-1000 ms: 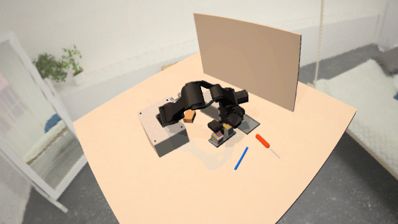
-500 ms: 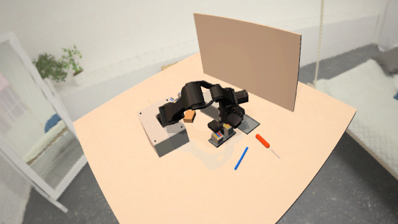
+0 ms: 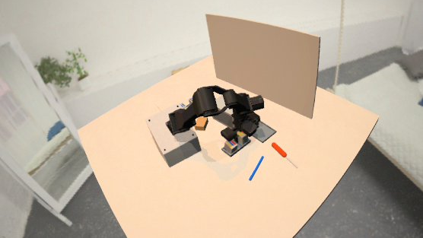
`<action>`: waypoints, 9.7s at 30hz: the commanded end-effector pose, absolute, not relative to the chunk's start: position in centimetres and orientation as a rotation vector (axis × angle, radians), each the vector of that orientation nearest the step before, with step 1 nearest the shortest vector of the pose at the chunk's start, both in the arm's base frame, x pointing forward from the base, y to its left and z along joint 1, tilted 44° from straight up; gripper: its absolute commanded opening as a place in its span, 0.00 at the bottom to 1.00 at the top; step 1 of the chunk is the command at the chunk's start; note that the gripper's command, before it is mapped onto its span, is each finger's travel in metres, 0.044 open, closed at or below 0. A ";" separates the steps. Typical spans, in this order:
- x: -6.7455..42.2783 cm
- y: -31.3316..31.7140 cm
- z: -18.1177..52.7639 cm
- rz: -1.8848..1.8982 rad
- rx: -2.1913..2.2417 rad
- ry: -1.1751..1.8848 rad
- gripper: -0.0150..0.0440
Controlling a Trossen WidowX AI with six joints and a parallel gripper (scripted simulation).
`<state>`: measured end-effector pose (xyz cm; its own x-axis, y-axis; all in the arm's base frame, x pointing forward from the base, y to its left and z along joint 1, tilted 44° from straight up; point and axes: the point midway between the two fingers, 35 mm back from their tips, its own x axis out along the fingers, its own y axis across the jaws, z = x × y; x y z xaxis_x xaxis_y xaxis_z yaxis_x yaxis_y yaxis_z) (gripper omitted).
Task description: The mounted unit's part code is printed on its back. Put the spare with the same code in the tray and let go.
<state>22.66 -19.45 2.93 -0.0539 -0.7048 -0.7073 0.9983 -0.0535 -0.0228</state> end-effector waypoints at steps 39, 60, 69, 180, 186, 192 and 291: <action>22.6 -19.4 2.8 -1.539 0.617 0.629 0.76; 22.6 -19.4 2.8 -1.539 0.617 0.629 0.76; 22.7 -19.5 2.9 -1.540 0.618 0.621 0.72; 34.1 -10.6 13.8 -1.535 0.628 0.630 0.25; 34.2 -11.0 13.3 -1.535 0.629 0.631 0.25; 34.3 -11.5 12.8 -1.535 0.630 0.632 0.25; 33.8 -18.9 5.5 -1.535 0.628 0.628 0.25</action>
